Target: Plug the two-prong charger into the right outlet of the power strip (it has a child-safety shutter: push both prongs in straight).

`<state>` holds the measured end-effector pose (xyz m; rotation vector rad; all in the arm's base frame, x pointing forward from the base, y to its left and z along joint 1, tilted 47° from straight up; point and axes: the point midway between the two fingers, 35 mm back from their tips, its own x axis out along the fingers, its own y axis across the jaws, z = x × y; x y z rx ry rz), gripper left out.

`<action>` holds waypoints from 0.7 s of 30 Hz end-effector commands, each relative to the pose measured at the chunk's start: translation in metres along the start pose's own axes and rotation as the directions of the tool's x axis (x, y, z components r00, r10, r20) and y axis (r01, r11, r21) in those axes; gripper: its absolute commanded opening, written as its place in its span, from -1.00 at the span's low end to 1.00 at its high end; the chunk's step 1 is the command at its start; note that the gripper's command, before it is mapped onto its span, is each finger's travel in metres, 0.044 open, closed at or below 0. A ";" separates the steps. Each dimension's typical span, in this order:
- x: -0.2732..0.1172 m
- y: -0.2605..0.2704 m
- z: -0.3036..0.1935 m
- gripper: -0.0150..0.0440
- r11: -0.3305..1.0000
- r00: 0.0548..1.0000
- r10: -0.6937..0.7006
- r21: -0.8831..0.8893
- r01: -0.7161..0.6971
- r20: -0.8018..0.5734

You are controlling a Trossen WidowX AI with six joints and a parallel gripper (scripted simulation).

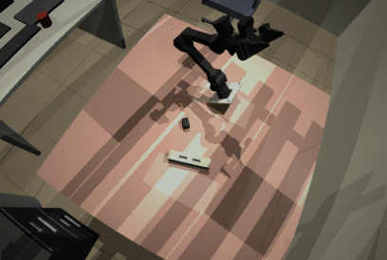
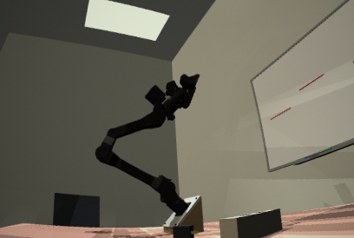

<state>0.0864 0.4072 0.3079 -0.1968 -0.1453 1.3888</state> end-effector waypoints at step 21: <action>-0.042 -0.120 -0.153 1.00 0.932 0.742 -0.341 -0.102 0.349 -0.577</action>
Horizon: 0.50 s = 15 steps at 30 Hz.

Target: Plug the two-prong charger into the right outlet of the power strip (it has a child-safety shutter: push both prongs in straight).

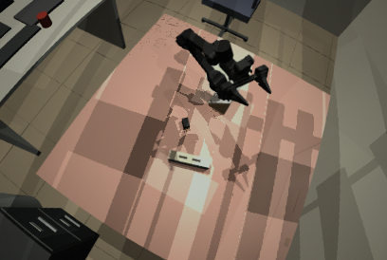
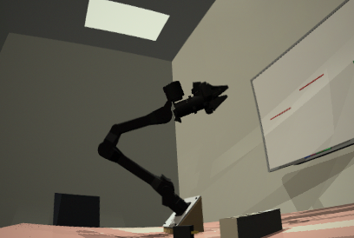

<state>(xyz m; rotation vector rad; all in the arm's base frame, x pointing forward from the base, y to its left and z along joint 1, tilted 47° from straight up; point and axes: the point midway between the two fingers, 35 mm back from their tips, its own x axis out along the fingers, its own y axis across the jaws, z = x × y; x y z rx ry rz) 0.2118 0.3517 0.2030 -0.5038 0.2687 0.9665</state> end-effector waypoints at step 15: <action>0.000 -0.083 -0.116 1.00 0.973 0.859 -0.219 -0.044 0.224 -0.463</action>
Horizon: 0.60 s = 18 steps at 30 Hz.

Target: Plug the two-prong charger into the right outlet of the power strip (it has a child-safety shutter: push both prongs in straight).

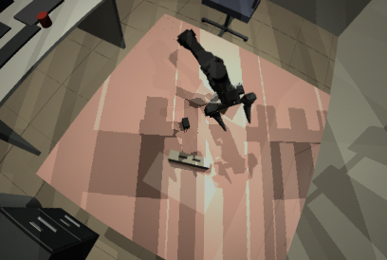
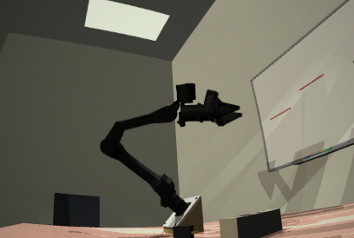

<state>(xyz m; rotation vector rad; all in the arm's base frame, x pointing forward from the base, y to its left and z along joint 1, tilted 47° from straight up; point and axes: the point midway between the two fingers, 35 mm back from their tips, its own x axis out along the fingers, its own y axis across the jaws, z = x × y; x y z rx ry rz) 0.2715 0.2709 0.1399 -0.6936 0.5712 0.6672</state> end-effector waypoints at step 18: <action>0.008 -0.080 -0.128 1.00 0.983 0.826 -0.176 -0.052 0.176 -0.536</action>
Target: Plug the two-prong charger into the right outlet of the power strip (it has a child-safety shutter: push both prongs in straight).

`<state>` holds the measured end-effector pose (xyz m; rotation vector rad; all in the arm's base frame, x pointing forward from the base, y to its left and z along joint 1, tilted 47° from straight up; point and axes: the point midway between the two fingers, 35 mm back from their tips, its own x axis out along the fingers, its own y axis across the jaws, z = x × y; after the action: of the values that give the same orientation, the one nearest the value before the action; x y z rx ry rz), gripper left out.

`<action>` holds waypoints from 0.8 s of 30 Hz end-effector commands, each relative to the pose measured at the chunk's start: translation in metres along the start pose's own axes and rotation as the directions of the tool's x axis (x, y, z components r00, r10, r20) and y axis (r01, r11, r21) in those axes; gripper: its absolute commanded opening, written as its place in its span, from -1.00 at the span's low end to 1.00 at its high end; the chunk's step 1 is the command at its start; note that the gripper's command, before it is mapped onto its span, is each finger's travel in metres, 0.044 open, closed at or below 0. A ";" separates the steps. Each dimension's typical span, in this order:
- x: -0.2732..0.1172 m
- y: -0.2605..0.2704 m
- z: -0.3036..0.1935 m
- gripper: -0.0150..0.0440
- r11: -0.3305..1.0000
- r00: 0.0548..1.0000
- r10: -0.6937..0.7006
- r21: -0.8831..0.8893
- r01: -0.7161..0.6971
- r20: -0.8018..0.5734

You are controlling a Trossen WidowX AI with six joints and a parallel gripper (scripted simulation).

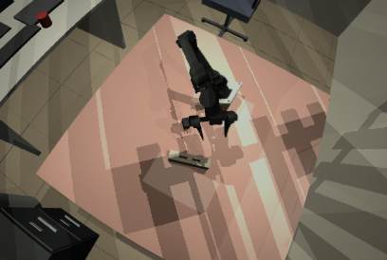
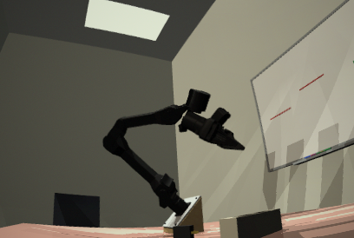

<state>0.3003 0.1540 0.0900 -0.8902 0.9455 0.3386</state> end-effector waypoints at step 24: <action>0.015 -0.069 -0.153 1.00 0.995 0.759 -0.088 -0.095 0.035 -0.645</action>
<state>0.2727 0.0070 0.0698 -1.1029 1.4773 0.0177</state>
